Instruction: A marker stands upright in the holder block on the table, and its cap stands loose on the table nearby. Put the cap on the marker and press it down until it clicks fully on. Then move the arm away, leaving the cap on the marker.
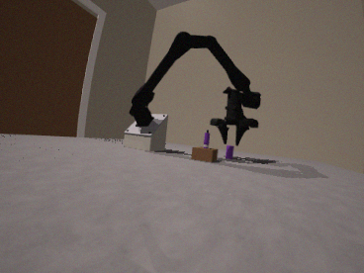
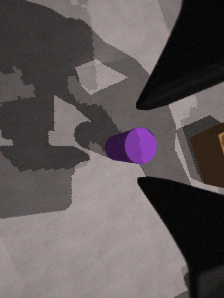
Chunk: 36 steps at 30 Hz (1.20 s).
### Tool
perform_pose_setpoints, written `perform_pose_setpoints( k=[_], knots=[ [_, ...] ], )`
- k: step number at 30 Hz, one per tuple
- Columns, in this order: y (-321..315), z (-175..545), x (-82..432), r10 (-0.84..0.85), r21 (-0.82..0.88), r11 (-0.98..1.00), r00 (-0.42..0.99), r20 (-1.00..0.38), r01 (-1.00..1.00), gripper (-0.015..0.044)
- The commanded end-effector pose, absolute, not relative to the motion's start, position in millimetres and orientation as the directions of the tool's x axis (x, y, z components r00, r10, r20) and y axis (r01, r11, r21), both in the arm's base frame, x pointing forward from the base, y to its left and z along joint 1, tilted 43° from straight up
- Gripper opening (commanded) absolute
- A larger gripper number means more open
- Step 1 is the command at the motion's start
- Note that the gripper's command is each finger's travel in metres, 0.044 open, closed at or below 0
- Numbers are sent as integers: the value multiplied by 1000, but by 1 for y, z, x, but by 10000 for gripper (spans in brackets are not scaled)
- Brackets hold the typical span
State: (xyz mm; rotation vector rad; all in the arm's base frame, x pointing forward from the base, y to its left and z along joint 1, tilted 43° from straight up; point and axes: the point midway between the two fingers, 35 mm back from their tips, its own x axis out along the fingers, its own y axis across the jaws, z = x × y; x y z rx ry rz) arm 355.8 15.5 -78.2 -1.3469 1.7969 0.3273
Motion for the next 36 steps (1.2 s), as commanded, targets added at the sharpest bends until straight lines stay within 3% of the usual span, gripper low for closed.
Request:
perform_pose_setpoints(
  k=[1, 23, 27, 36],
  knots=[
    [10, -84, 354, -665, -263, 385, -68, -744, -885, 241],
    [-12, -108, 351, -667, -264, 385, -69, -742, -884, 241],
    [-12, -108, 351, -667, -264, 385, -69, -742, -884, 136],
    [-12, -108, 351, -667, -264, 385, -69, -742, -884, 76]
  ],
)
